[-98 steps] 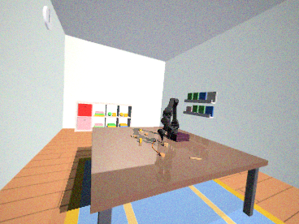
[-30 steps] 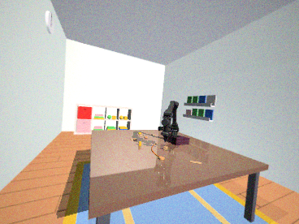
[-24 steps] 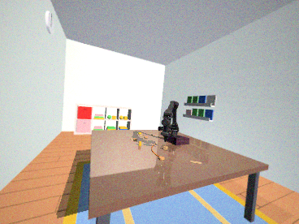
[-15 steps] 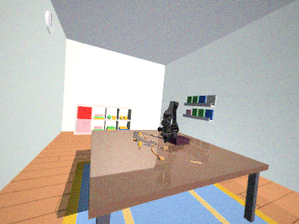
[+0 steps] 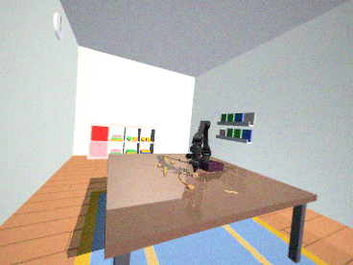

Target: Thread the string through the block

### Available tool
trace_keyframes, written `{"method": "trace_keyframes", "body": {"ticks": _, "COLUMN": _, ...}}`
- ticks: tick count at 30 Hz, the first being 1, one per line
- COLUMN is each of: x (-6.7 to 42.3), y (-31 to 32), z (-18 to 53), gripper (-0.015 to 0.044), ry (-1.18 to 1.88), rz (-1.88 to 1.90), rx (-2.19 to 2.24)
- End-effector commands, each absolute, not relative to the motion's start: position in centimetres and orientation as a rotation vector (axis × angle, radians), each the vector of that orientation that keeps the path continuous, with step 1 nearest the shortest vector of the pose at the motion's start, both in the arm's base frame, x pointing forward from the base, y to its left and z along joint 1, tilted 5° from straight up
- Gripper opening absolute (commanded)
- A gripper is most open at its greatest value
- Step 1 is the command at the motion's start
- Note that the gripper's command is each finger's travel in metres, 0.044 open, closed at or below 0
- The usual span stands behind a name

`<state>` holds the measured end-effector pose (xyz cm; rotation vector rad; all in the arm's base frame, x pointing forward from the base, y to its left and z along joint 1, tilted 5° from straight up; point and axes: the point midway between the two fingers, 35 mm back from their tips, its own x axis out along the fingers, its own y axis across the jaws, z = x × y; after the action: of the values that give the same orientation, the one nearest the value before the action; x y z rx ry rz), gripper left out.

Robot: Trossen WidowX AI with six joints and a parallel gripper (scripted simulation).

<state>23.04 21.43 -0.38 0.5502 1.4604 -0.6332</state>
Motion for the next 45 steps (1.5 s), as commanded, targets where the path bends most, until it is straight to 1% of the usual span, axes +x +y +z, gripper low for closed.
{"method": "trace_keyframes", "body": {"ticks": 1, "x": 22.8, "y": 21.2, "z": -1.4, "gripper": 0.0236, "ry": 1.468, "rz": -0.640, "rx": 0.543}}
{"method": "trace_keyframes", "body": {"ticks": 11, "x": 22.7, "y": 21.1, "z": -2.9, "gripper": 0.0236, "ry": 1.469, "rz": -0.640, "rx": 0.543}}
{"method": "trace_keyframes", "body": {"ticks": 21, "x": 22.7, "y": 21.0, "z": -3.0, "gripper": 0.0236, "ry": 1.469, "rz": -0.640, "rx": 0.543}}
{"method": "trace_keyframes", "body": {"ticks": 27, "x": 22.8, "y": 21.1, "z": -2.9, "gripper": 0.0078, "ry": 1.463, "rz": -0.641, "rx": 0.546}}
{"method": "trace_keyframes", "body": {"ticks": 33, "x": 22.8, "y": 21.1, "z": -2.9, "gripper": 0.0038, "ry": 1.463, "rz": -0.641, "rx": 0.546}}
{"method": "trace_keyframes", "body": {"ticks": 34, "x": 22.8, "y": 21.1, "z": -2.9, "gripper": 0.0012, "ry": 1.463, "rz": -0.641, "rx": 0.546}}
{"method": "trace_keyframes", "body": {"ticks": 35, "x": 22.8, "y": 21.1, "z": -2.9, "gripper": 0.0000, "ry": 1.463, "rz": -0.641, "rx": 0.546}}
{"method": "trace_keyframes", "body": {"ticks": 45, "x": 22.8, "y": 21.1, "z": -2.5, "gripper": 0.0000, "ry": 1.464, "rz": -0.641, "rx": 0.546}}
